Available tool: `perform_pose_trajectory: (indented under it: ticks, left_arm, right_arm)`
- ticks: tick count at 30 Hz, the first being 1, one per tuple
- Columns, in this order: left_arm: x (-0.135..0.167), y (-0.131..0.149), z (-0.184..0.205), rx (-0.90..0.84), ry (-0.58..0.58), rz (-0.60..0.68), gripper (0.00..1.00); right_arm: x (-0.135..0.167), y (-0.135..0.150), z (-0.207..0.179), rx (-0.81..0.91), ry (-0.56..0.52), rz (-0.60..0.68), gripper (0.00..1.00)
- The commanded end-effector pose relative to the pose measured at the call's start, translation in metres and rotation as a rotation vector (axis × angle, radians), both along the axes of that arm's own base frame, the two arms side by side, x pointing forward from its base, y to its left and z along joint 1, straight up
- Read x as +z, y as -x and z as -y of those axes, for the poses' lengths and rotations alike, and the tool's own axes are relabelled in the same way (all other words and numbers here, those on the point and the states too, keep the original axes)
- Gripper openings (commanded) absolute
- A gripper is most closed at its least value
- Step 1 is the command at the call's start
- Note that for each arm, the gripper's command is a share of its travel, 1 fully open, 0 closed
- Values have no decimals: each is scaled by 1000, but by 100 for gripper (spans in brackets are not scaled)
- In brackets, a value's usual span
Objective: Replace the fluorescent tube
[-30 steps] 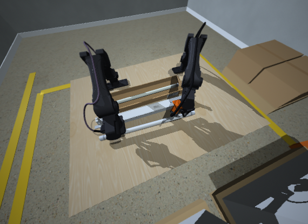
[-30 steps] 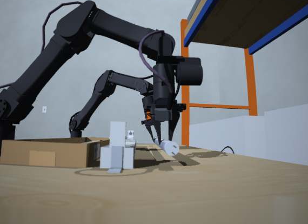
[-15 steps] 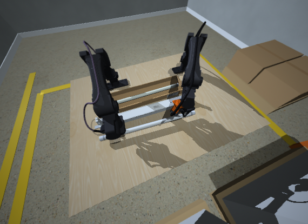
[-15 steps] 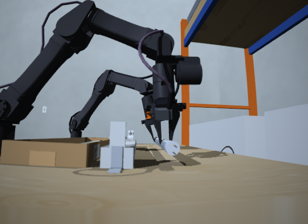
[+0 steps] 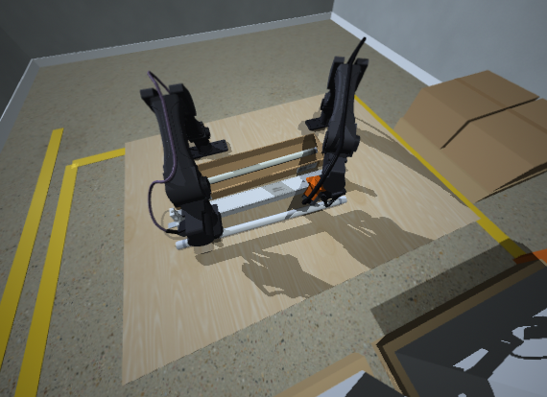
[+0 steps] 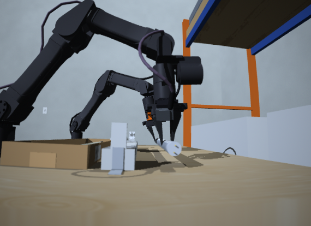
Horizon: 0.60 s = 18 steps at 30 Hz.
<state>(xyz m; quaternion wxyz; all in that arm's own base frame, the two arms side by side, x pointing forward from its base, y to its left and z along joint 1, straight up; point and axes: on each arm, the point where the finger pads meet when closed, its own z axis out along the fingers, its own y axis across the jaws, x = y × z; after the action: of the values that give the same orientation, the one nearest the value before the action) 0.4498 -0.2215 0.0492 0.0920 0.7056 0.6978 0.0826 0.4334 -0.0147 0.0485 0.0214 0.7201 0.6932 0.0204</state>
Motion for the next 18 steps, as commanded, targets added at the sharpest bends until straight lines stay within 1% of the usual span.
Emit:
perform_pose_trajectory:
  ticks: [1,2,4,5,10,11,13,14,15,17,18]
  left_arm:
    - [18,-7,4,3,23,54,11]
    - [16,-1,5,-3,19,47,11]
    - [18,-5,8,-2,25,62,11]
    - [18,-5,3,6,24,63,11]
    - [16,-5,7,0,22,81,11]
    - [22,-10,-1,16,27,79,11]
    - [32,-11,-3,12,27,85,11]
    - [29,-11,-2,12,23,78,11]
    - [31,-16,1,13,37,102,11]
    - [31,-16,1,13,37,102,11]
    - [27,-13,4,6,35,96,11]
  right_arm:
    - [3,-2,3,-8,12,25,11]
    - [3,2,6,-18,12,22,11]
    - [7,-2,6,-18,13,35,11]
    - [7,-2,6,-18,13,42,11]
    - [5,-3,5,-17,14,60,11]
    - [12,-4,5,-17,14,57,11]
    - [24,-9,6,-17,14,73,11]
    - [22,-9,7,-16,15,70,11]
    - [23,-9,7,-18,15,73,11]
    - [23,-9,7,-18,15,73,11]
    - [10,-11,4,-8,14,61,11]
